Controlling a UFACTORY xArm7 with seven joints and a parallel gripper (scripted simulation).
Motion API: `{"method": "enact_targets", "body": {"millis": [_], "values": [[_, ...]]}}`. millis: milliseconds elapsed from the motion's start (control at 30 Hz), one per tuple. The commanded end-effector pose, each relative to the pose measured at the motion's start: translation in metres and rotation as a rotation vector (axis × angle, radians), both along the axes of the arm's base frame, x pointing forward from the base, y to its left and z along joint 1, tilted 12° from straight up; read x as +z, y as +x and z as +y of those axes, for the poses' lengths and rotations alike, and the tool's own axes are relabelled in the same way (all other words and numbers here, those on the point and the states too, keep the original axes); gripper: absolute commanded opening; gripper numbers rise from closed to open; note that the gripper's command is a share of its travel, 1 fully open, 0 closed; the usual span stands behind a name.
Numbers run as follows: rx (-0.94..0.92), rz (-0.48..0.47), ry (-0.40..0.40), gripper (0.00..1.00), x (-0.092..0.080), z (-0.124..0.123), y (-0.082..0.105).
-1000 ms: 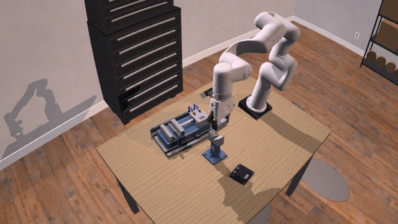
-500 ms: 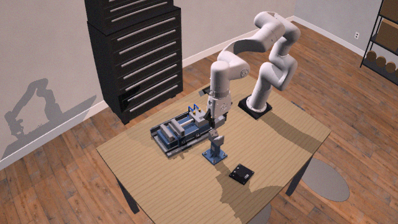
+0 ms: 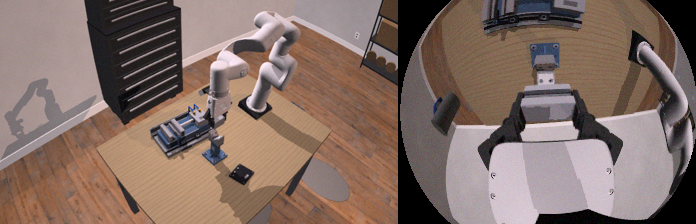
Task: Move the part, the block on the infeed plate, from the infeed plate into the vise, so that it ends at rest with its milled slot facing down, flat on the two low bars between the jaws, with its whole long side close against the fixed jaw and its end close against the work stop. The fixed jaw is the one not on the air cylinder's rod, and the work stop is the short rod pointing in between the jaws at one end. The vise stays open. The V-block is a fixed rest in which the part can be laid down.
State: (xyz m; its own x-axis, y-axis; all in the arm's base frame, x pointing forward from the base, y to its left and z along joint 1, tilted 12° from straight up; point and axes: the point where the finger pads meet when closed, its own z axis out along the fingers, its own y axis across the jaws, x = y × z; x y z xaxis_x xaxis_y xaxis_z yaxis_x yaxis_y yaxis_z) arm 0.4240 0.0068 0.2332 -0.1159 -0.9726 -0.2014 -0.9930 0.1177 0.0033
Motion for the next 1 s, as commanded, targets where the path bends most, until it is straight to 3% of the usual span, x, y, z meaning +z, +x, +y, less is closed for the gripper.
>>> {"method": "enact_targets", "body": {"millis": [0, 967], "values": [[-0.001, -0.005, 0.0, 0.0, 0.0018, -0.0005, 0.0011], [-0.001, -0.008, 0.034, 0.0, 0.0026, -0.0006, 0.0021]]}}
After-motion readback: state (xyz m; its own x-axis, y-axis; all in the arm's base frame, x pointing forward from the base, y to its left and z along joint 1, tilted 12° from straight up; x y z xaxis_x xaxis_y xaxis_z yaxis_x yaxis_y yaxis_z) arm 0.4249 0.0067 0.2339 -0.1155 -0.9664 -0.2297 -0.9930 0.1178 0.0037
